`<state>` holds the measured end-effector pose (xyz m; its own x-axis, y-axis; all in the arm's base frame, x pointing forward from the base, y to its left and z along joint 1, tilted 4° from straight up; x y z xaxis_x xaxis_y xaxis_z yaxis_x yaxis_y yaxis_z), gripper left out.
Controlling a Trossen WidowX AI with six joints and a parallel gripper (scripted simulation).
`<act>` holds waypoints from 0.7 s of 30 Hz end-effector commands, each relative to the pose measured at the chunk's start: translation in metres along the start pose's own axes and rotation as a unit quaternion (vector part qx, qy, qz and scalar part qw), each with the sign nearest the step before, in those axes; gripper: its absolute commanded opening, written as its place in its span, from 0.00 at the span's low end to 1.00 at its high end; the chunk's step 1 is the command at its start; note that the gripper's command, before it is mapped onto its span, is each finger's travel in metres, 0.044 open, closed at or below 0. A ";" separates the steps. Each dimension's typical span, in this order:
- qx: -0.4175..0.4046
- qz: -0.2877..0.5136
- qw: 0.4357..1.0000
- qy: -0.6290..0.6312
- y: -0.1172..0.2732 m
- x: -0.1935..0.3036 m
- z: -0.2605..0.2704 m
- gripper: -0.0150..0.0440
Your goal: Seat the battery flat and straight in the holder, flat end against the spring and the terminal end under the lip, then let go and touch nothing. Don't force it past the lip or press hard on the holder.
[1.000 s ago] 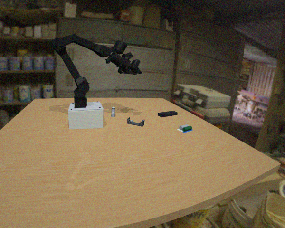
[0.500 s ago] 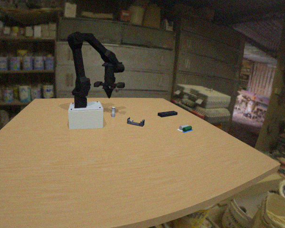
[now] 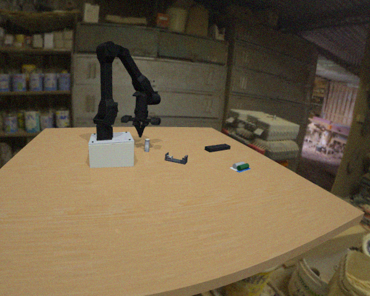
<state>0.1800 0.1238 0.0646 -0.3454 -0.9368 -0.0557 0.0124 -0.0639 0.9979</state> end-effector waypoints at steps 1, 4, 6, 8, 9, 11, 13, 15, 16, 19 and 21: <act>-0.005 0.003 1.000 -0.002 -0.027 0.005 0.004 0.25; -0.005 0.003 1.000 -0.002 -0.029 0.005 0.005 0.25; -0.005 0.003 1.000 -0.002 -0.029 0.005 0.004 0.25; -0.005 0.003 1.000 -0.002 -0.028 0.005 0.001 0.25; -0.005 0.003 1.000 -0.002 -0.028 0.005 -0.001 0.25; -0.005 0.003 1.000 -0.002 -0.028 0.004 -0.004 0.25; -0.004 0.003 1.000 -0.002 -0.028 0.004 -0.007 0.25; -0.004 0.003 1.000 -0.002 -0.028 0.004 -0.010 0.25; -0.004 0.003 1.000 -0.002 -0.028 0.004 -0.012 0.25; -0.004 0.003 1.000 -0.002 -0.028 0.004 -0.016 0.25; -0.004 0.003 1.000 -0.002 -0.028 0.004 -0.019 0.25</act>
<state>0.1895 0.1152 0.0345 -0.3517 -0.9353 -0.0388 0.0295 -0.0526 0.9982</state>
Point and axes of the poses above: the point midway between the two fingers, 35 mm back from their tips, its own y axis back along the fingers, its own z axis across the jaws, x = y × z, the point moved 6 cm from there along y, back along the fingers, and after that the axes turned 2 degrees about y, right-handed, at the moved point
